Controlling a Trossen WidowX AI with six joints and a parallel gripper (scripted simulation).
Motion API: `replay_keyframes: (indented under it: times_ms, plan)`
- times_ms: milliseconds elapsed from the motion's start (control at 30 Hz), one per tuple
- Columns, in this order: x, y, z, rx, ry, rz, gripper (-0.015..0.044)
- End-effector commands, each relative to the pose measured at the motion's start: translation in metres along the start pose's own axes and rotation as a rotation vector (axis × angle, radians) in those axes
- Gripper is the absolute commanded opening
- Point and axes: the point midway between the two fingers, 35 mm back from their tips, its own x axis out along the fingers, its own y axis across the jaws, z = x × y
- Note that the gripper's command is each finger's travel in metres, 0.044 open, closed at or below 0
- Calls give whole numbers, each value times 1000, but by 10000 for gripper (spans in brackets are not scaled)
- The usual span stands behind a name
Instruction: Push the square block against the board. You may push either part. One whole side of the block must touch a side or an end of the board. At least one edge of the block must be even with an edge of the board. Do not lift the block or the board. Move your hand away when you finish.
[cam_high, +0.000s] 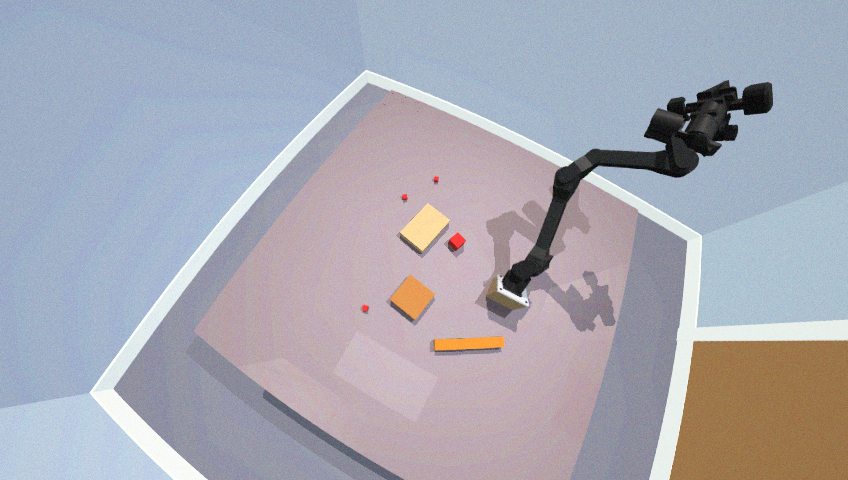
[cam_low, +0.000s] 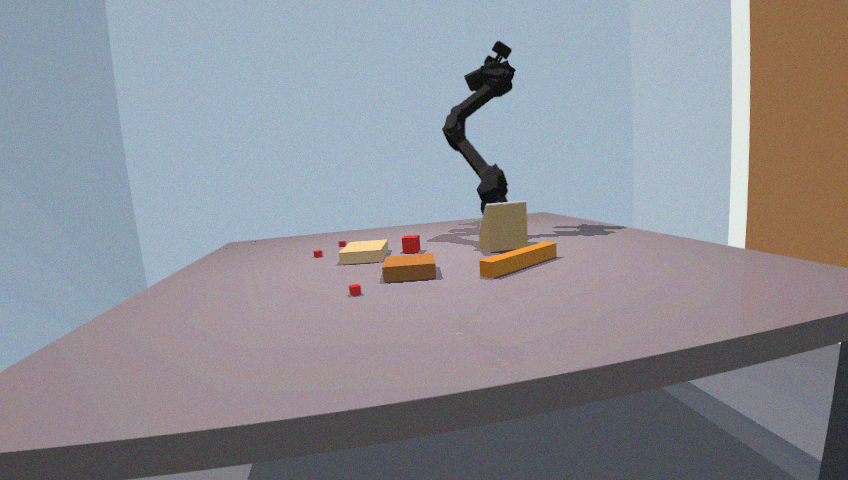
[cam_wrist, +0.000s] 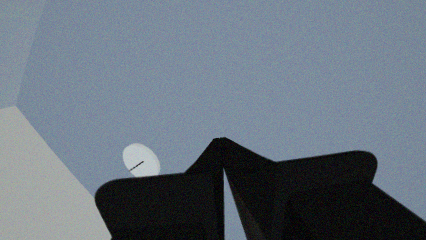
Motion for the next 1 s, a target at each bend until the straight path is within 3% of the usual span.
replay_keyframes:
  times_ms: [0, 533, 967]
  plan:
    - [-8, 16, 8, 7, -38, 31, 0]
    - [-42, 74, 15, 98, -85, 244, 0]
    - [-100, 157, 24, 290, -68, 536, 0]
